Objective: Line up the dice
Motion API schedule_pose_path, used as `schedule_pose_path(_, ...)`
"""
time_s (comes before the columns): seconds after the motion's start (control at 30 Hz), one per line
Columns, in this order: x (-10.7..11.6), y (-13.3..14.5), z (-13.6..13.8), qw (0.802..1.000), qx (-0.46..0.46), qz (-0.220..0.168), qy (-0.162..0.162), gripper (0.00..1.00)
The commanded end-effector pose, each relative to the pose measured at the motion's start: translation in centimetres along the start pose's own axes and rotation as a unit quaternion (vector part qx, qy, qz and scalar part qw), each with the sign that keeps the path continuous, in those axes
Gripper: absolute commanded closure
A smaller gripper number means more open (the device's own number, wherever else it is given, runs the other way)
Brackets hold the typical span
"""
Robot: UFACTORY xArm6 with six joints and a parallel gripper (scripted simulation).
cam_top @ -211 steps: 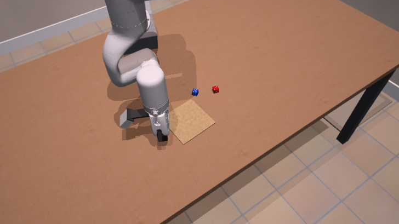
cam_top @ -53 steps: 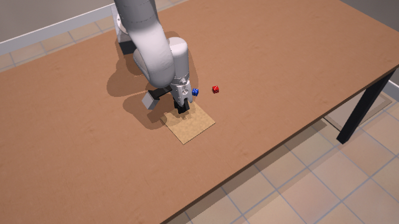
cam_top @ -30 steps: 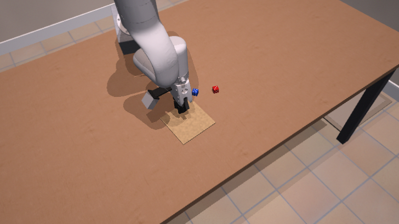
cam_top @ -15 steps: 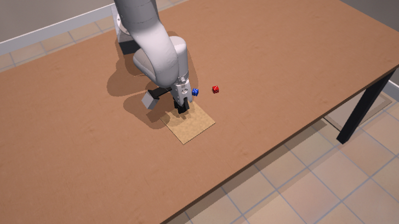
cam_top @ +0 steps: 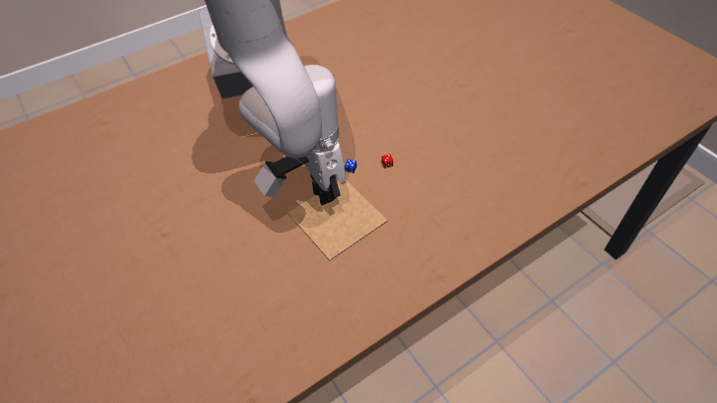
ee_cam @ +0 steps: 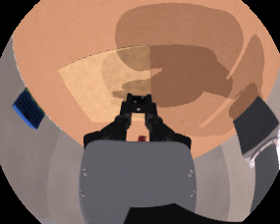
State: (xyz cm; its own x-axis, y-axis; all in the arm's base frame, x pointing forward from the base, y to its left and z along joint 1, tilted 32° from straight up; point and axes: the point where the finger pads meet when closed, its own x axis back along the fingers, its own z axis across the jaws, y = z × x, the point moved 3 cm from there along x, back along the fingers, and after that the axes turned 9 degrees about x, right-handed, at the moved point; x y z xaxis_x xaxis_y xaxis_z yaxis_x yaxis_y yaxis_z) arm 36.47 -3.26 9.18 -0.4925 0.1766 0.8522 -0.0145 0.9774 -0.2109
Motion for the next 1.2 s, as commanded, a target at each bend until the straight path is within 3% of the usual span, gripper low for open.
schedule_pose_path(0.0, 0.03, -0.01, -0.07, 1.000, 0.000, 0.000, -0.001, 0.85)
schedule_pose_path(1.17, -0.35, -0.01, -0.07, 1.000, 0.000, 0.000, -0.001, 0.85)
